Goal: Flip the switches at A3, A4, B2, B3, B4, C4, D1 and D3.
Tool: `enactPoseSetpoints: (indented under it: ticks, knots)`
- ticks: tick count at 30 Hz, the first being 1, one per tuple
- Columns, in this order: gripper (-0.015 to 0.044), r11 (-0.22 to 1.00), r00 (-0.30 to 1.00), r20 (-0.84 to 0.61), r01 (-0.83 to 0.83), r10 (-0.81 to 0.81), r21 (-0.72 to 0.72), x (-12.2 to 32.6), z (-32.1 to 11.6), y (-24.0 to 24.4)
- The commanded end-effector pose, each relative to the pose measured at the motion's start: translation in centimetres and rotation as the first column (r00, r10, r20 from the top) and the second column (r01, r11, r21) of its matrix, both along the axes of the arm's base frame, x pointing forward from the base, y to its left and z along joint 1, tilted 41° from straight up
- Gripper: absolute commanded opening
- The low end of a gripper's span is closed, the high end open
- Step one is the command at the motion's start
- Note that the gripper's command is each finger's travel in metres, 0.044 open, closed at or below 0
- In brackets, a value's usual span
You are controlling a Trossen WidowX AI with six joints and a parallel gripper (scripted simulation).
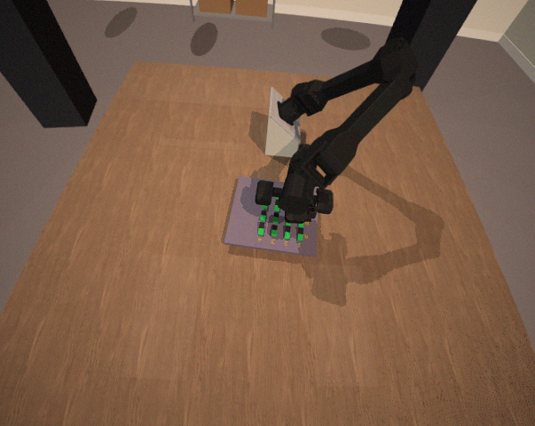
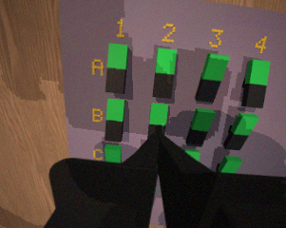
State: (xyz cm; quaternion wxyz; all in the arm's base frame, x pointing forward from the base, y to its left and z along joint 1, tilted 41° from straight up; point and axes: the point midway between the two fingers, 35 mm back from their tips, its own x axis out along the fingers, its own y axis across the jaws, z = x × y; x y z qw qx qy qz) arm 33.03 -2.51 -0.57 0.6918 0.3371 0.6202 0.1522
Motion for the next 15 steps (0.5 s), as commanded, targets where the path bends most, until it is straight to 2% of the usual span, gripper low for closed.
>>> enactPoseSetpoints:
  ticks: [1,15]
  knots:
    - [0.0000,1.000,1.000,-0.002,0.004,-0.004,0.004,0.02,-0.01,0.06]
    - [0.0000,1.000,1.000,-0.002,0.004,-0.004,0.004,0.05,-0.15,0.18]
